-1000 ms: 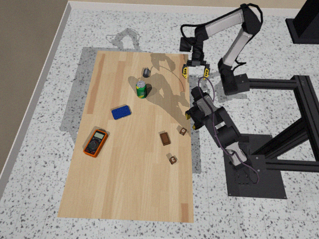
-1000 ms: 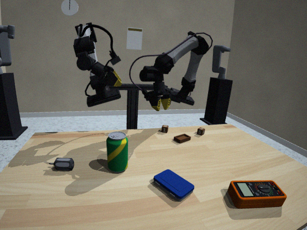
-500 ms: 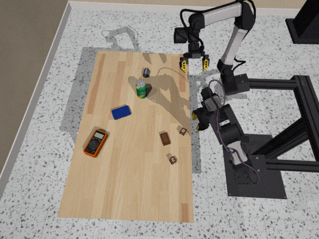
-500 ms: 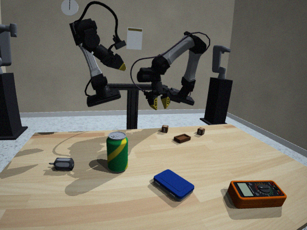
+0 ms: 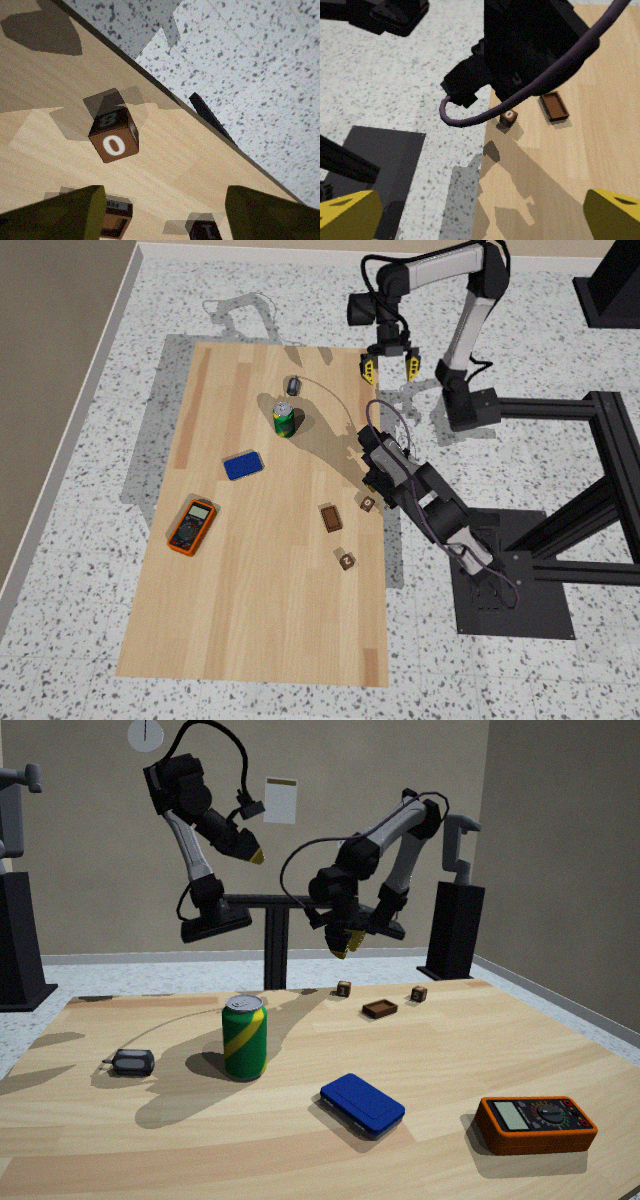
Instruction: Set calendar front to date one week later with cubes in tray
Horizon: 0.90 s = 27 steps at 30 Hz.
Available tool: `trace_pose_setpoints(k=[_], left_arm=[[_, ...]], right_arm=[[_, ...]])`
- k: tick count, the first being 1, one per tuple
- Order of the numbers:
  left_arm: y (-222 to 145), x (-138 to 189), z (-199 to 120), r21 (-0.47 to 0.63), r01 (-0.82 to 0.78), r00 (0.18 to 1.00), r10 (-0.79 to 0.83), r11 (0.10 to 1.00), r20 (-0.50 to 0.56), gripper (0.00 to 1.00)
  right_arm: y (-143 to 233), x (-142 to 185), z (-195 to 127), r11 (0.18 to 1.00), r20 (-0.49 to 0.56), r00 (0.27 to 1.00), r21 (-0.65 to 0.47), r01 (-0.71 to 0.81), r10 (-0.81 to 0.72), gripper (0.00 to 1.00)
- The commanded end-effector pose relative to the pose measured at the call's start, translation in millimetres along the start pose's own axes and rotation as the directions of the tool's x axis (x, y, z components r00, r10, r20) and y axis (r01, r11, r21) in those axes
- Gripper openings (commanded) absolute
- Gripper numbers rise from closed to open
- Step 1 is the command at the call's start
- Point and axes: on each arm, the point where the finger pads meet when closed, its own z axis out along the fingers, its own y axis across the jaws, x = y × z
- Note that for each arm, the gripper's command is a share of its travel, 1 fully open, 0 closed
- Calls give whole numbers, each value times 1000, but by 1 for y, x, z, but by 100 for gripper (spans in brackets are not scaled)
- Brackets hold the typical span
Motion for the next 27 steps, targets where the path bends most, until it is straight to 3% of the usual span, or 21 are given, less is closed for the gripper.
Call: trace_pose_setpoints(k=[1, 4, 6, 9, 15, 21, 23, 27], left_arm=[[1, 1, -4, 141, 164, 965, -188, 976, 184, 61], [6, 13, -3, 224, 272, 905, -327, 936, 270, 61], [6, 13, -3, 224, 272, 905, -327, 936, 270, 61], [10, 22, -4, 320, 356, 821, -458, 878, 342, 61], [23, 52, 0, 521, 489, 564, -709, 700, 423, 61], [33, 80, 5, 697, 518, 271, -868, 496, 416, 61], [33, 80, 5, 697, 518, 271, -868, 496, 416, 61], [37, 99, 13, 766, 510, 127, -915, 392, 383, 61]], right_arm=[[-6, -7, -4, 1000, 4, 1000, 13, 8, -8, 100], [-18, -9, -3, 999, 13, 1000, 45, -2, 2, 100], [-18, -9, -3, 999, 13, 1000, 45, -2, 2, 100], [-28, -11, -2, 997, 21, 1000, 69, -24, 22, 100], [-56, -16, 3, 988, 46, 995, 129, -89, 83, 100], [-74, -18, 7, 979, 60, 991, 159, -129, 121, 100], [-74, -18, 7, 979, 60, 991, 159, -129, 121, 100], [-84, -20, 10, 974, 67, 988, 170, -149, 139, 100]])
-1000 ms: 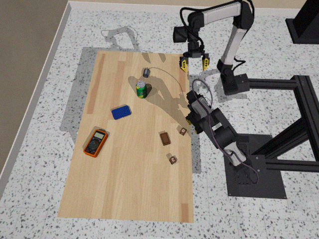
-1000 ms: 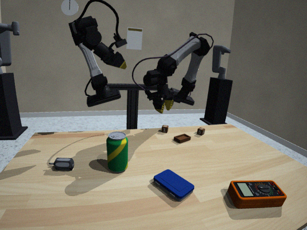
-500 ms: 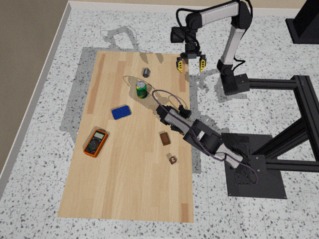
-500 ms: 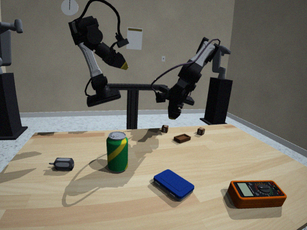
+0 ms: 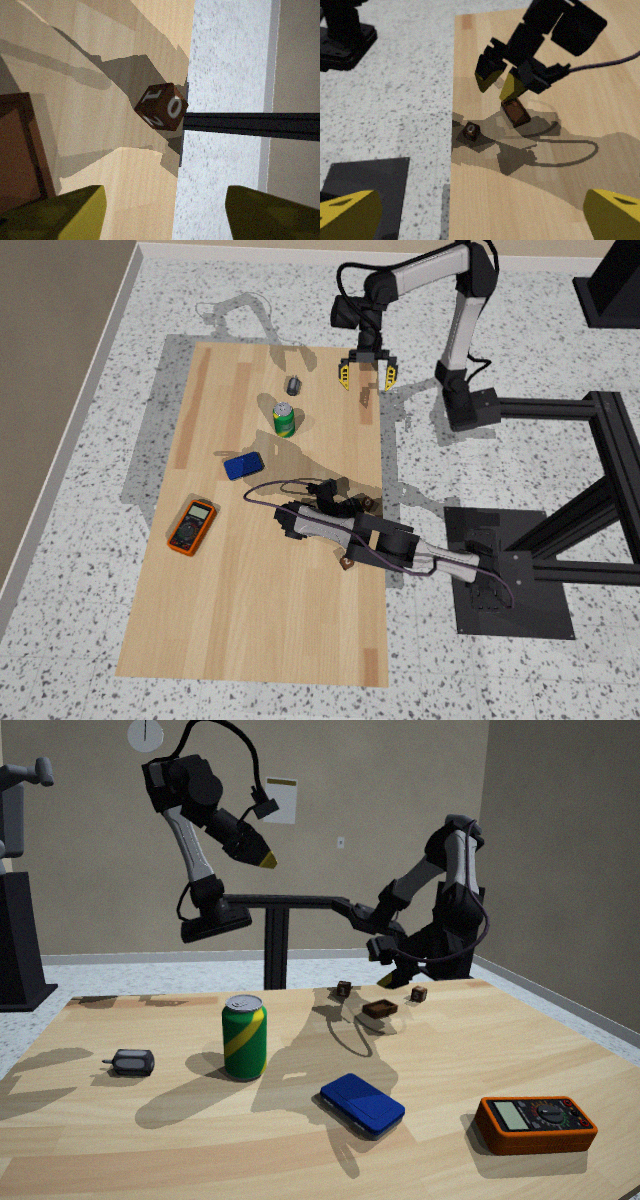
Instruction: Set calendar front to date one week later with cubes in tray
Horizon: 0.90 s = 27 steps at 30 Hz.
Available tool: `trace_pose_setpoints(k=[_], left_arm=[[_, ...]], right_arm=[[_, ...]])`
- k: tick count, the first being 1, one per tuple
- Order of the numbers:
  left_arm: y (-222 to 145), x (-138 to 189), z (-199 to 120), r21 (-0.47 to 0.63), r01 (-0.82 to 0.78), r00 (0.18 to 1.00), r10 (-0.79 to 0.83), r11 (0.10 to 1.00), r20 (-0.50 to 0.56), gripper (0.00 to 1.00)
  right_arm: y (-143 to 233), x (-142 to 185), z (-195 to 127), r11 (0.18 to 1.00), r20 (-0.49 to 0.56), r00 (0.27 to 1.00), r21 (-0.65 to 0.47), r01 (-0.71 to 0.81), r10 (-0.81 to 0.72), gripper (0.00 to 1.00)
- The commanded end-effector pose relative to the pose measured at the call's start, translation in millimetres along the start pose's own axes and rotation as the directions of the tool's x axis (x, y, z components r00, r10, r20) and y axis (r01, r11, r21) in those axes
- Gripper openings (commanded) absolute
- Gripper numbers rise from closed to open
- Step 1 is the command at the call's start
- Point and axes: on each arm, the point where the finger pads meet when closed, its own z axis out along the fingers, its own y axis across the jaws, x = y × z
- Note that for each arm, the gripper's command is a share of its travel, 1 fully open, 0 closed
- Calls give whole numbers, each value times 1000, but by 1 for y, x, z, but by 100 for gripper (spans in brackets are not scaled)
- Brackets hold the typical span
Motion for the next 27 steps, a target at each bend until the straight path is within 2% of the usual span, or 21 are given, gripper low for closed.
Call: trace_pose_setpoints(k=[1, 5, 6, 11, 14, 20, 27], left_arm=[[4, -6, -11, 83, 108, 988, -116, 991, 106, 61], [12, 0, -14, 73, 121, 985, -129, 990, 112, 61], [14, -1, -16, 59, 117, 986, -123, 991, 116, 55], [20, -4, -21, -52, 91, 991, -85, 995, 101, 55], [23, -1, -20, -75, 91, 992, -84, 993, 90, 55], [42, 11, -27, -281, 81, 997, -73, 956, 40, 55], [55, 36, -50, -581, 84, 994, -109, 810, -9, 55]], right_arm=[[-19, -14, 0, 998, 18, 1000, 55, 1, -2, 100], [-24, -15, 4, 998, 18, 1000, 57, -11, 10, 100], [-25, -15, 5, 998, 18, 1000, 57, -13, 12, 100], [-31, -18, 12, 999, 22, 1000, 48, -20, 19, 100], [-32, -19, 14, 999, 23, 1000, 46, -21, 20, 100], [-39, -27, 25, 999, 38, 999, 27, -30, 29, 100], [-48, -39, 42, 999, 65, 997, 2, -43, 43, 100]])
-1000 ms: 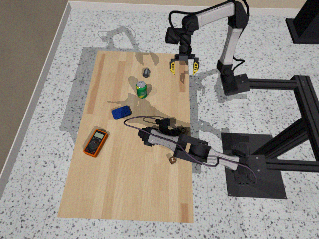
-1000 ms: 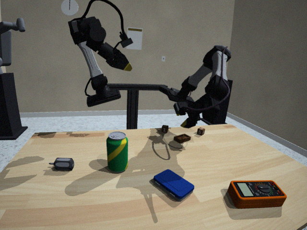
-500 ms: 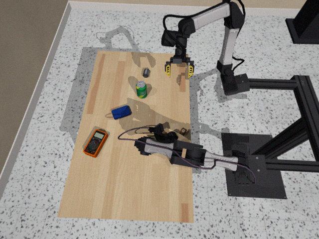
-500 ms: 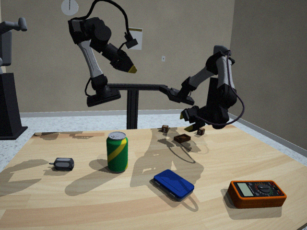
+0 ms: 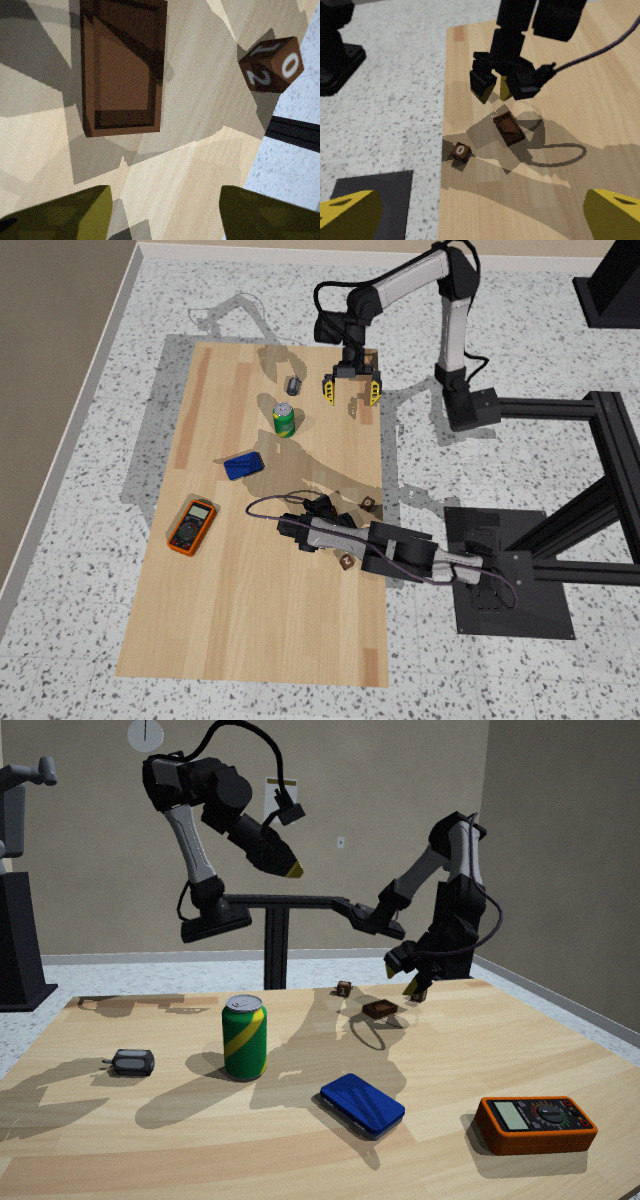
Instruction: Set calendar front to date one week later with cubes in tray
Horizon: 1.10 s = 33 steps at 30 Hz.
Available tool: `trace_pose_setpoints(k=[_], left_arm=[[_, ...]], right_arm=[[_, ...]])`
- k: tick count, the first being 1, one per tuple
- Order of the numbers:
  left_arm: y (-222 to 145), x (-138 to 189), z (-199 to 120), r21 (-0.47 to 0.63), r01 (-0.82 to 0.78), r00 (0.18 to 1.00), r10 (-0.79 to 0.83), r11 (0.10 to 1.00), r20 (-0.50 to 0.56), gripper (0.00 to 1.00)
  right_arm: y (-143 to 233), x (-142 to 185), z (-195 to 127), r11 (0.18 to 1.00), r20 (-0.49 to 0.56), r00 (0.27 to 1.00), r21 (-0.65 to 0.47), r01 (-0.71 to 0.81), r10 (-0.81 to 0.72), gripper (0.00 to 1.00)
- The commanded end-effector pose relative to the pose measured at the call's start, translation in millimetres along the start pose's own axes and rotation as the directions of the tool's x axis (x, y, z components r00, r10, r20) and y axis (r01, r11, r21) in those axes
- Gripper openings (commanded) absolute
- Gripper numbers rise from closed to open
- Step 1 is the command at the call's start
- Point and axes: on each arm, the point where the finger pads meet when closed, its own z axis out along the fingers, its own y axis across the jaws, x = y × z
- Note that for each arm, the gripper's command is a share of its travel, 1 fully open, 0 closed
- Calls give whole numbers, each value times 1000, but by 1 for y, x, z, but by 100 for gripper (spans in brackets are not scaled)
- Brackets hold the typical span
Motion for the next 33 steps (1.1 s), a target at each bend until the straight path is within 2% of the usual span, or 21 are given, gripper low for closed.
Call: trace_pose_setpoints(k=[1, 3, 7, 10, 13, 16, 22, 26, 29, 33], left_arm=[[24, 0, -25, -302, 0, 1000, 2, 953, 7, 55], [24, 0, -25, -302, 0, 1000, 2, 953, 7, 55], [26, 13, -35, -417, 19, 1000, -23, 909, -5, 55], [23, 33, -36, -459, 31, 997, -58, 888, -45, 55], [22, 61, -30, -476, 54, 989, -111, 878, -94, 55], [20, 75, -26, -498, 61, 984, -135, 865, -115, 55], [18, 78, -23, -504, 42, 985, -120, 863, -124, 55], [21, 81, -9, -480, 41, 983, -122, 876, -137, 55], [25, 88, 10, -465, 37, 981, -121, 884, -153, 47], [24, 83, 4, -478, 41, 983, -120, 877, -136, 40]], right_arm=[[-12, -22, 3, 1000, 49, 999, 19, 17, -18, 100], [-12, -22, 3, 1000, 49, 999, 19, 17, -18, 100], [-14, -27, 12, 1000, 58, 998, -2, 19, -19, 100], [-14, -30, 19, 1000, 62, 998, -18, 20, -19, 100], [-15, -32, 25, 999, 63, 998, -31, 21, -19, 100], [-17, -34, 33, 999, 56, 998, -39, 21, -19, 100], [-20, -35, 40, 999, 46, 999, -42, 19, -17, 100], [-21, -36, 50, 998, 38, 999, -56, 16, -14, 100], [-21, -38, 48, 999, 42, 999, -51, 19, -17, 100], [-21, -41, 45, 999, 51, 998, -46, 25, -23, 100]])
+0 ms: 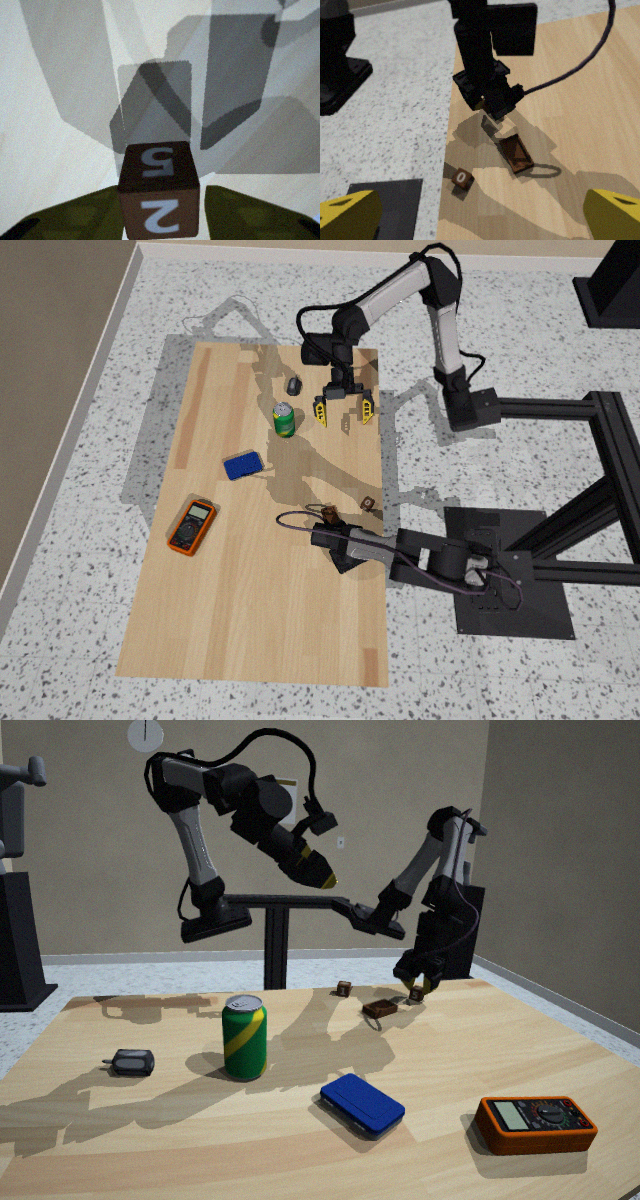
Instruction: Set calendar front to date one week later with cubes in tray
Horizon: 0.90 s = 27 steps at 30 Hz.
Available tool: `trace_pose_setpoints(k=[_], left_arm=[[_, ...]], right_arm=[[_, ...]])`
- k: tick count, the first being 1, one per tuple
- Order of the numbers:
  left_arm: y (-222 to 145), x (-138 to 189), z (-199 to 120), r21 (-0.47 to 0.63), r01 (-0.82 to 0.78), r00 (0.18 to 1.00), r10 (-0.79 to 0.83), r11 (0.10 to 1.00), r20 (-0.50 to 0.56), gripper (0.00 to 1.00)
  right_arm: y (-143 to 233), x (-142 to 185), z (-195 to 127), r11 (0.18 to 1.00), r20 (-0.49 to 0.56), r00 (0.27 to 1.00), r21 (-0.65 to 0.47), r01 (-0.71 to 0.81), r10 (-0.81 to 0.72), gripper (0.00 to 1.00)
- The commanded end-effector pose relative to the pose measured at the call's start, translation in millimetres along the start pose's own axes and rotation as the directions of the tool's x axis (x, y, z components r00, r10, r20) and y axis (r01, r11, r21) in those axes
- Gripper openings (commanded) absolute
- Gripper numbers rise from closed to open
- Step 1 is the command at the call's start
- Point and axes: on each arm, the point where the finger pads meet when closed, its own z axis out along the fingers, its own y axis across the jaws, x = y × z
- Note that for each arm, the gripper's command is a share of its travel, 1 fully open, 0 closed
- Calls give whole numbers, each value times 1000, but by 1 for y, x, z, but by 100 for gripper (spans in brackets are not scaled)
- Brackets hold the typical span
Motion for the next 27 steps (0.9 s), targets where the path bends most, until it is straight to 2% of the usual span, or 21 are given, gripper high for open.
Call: trace_pose_setpoints(k=[1, 4, 10, 19, 23, 27], left_arm=[[8, -6, -4, -38, 5, 1000, -4, 999, 28, 37], [11, -8, -5, -43, 8, 999, -7, 999, 33, 34], [11, -8, -5, -43, 8, 999, -7, 999, 33, 19], [10, -6, -65, -51, 10, 999, -8, 999, 33, 19], [8, -4, -74, -46, 19, 999, -18, 999, 28, 19], [12, -10, -81, -53, 134, 990, -130, 990, 60, 19]], right_arm=[[-4, -18, -8, 999, 30, 999, 32, 35, -36, 100], [-4, -18, -8, 999, 29, 999, 31, 35, -36, 100], [-4, -18, -8, 999, 30, 999, 32, 37, -37, 100], [-4, -18, -8, 999, 30, 999, 32, 37, -37, 100], [-5, -18, -4, 999, 34, 999, 24, 31, -32, 100], [-6, -19, 4, 1000, 37, 999, 9, 24, -24, 100]])
